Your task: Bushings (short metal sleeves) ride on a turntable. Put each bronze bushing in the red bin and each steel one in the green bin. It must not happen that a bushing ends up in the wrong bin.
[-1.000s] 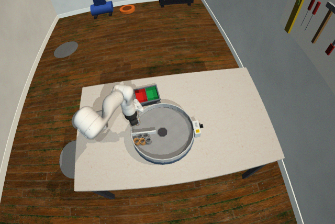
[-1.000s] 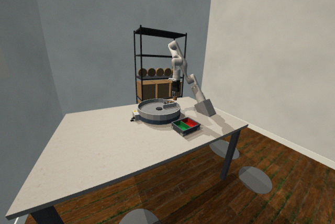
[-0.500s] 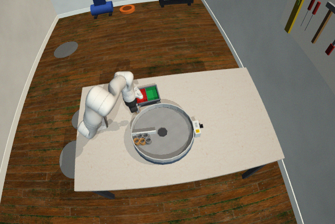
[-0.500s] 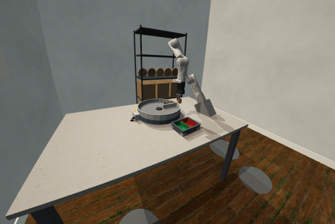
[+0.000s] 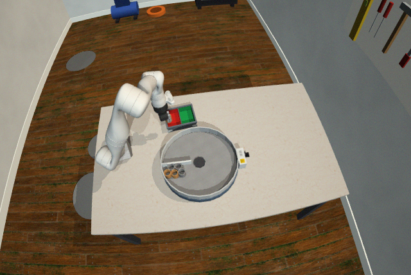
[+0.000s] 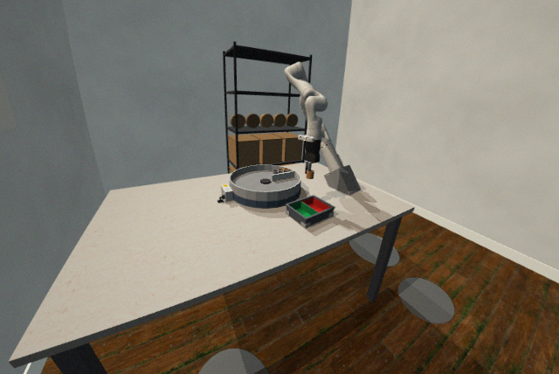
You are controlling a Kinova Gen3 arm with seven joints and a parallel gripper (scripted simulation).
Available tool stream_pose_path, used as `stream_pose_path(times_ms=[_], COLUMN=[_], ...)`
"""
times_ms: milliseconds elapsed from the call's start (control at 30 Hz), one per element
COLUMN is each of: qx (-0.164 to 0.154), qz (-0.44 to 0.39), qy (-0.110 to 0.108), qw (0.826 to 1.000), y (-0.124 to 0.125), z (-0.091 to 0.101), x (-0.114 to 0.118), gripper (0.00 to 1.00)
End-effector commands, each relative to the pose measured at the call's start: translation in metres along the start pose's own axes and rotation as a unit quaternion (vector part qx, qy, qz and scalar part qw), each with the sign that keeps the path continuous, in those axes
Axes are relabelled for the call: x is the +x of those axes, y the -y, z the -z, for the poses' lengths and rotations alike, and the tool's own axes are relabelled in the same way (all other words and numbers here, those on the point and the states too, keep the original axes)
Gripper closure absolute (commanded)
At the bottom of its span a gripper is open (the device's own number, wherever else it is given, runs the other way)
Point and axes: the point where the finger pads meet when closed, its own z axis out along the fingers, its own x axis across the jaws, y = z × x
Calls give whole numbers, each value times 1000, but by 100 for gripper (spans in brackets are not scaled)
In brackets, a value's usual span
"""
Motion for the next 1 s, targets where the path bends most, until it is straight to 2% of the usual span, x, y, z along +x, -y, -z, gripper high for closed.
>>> stream_pose_path(times_ms=[0, 67, 233, 333, 500, 967], qx=[-7, -7, -6, -6, -6, -3], qz=[2, 2, -19, -19, -40, -39], qy=[-9, -9, -9, -9, -9, -7], qw=[1000, 1000, 1000, 1000, 999, 999], y=[-2, -2, 14, 14, 29, 32], z=[-5, -5, -6, -6, -7, -6], x=[-15, -15, -70, -70, -125, -124], gripper=[100, 100, 100, 100, 100, 100])
